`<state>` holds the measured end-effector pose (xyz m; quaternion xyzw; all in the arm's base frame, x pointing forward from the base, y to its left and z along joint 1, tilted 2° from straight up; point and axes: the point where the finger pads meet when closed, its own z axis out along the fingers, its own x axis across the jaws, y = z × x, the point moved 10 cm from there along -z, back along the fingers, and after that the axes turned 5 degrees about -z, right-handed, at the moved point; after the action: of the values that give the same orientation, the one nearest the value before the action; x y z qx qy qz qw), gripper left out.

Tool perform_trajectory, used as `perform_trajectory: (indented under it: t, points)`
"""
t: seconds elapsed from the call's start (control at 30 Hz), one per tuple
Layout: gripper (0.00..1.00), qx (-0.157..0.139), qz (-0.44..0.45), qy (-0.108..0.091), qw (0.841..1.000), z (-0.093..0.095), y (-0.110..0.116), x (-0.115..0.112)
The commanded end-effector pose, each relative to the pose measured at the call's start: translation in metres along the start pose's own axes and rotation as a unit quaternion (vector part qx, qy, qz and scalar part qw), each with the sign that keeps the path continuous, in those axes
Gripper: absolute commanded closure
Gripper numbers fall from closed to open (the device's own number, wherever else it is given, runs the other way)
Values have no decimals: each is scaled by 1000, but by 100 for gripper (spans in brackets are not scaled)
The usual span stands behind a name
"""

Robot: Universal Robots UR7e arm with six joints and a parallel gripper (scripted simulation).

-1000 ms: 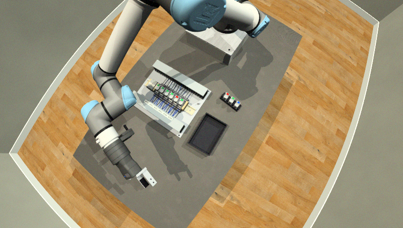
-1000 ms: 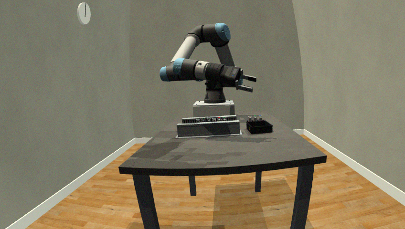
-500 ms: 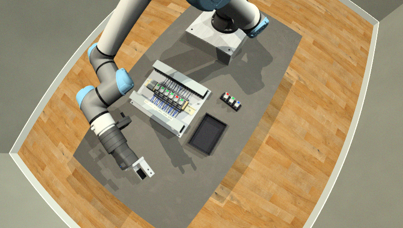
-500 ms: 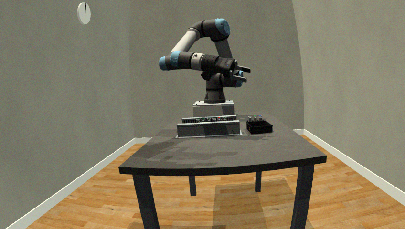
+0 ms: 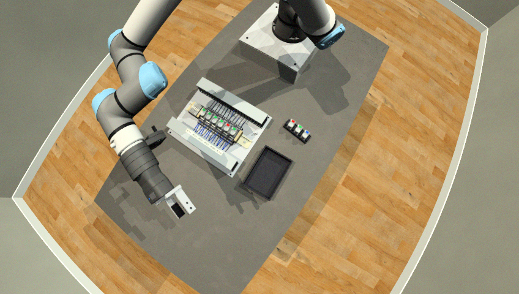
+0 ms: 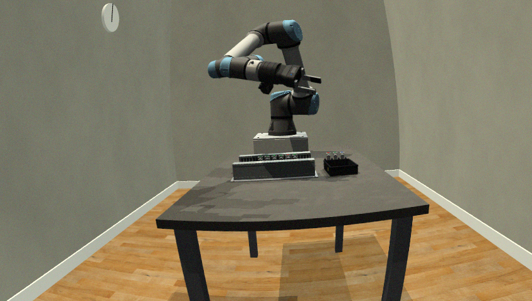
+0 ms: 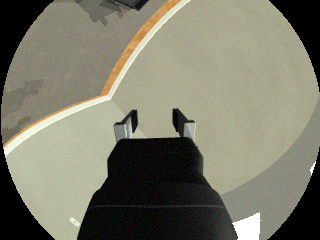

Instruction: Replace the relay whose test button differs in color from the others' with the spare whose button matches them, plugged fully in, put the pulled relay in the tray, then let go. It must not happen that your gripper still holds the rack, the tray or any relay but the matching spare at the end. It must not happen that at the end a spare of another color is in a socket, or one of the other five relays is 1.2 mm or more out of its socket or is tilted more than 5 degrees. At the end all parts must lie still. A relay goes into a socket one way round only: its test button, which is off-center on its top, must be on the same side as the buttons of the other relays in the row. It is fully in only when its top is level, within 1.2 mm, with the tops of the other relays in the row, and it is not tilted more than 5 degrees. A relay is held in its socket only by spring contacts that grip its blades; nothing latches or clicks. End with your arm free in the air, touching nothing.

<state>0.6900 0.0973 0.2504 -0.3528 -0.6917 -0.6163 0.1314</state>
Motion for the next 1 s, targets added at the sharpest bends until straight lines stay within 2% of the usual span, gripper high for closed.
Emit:
perform_trajectory:
  t: [0.0, 0.17, 0.57, 0.6, 0.73, 0.97]
  points:
    - [0, 3, -1, 5, 1000, -2, 1, 0]
    - [0, 3, -1, 5, 1000, -41, 10, 42]
    - [0, 3, -1, 5, 1000, -41, 10, 42]
    - [0, 2, -1, 1, 1000, -48, 12, 51]
    - [0, 3, -1, 5, 1000, -80, 19, 84]
    - [0, 3, -1, 5, 1000, -80, 19, 84]
